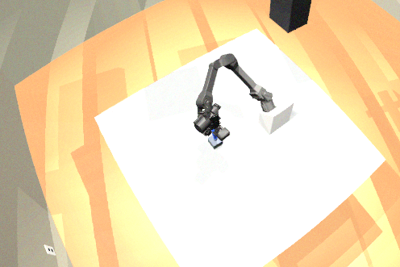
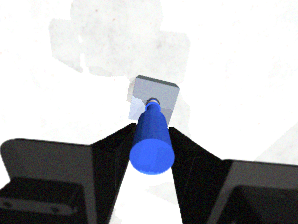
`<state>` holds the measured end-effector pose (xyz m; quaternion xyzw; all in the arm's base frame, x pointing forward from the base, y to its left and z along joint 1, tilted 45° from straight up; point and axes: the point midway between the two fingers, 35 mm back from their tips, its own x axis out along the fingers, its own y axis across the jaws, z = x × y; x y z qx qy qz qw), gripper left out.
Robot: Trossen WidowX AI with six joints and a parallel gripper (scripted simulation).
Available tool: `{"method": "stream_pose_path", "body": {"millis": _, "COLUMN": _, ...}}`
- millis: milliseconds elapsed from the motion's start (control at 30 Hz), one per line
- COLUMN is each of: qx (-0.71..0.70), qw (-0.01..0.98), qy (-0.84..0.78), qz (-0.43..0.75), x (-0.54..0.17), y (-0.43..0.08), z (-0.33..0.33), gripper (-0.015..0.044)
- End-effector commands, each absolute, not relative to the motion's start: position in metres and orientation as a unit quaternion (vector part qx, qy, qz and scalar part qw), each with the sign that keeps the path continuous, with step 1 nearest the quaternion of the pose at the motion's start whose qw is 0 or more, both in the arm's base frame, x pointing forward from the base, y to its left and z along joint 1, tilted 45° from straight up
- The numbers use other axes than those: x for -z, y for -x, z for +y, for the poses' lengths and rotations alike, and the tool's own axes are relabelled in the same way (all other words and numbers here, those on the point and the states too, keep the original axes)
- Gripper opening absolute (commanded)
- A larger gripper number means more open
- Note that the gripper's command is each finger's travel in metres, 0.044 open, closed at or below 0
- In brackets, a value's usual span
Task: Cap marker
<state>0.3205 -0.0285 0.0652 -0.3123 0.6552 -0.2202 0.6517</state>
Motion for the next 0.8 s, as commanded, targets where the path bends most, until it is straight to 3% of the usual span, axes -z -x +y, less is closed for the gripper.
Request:
{"method": "stream_pose_path", "body": {"millis": 0, "qx": 0.22, "qw": 0.65, "qy": 0.315, "qz": 0.655, "x": -0.06, "y": -0.321, "z": -0.033, "gripper": 0.0}}
{"method": "stream_pose_path", "body": {"millis": 767, "qx": 0.221, "qw": 0.65, "qy": 0.316, "qz": 0.655, "x": -0.037, "y": -0.321, "z": -0.058, "gripper": 0.0}}
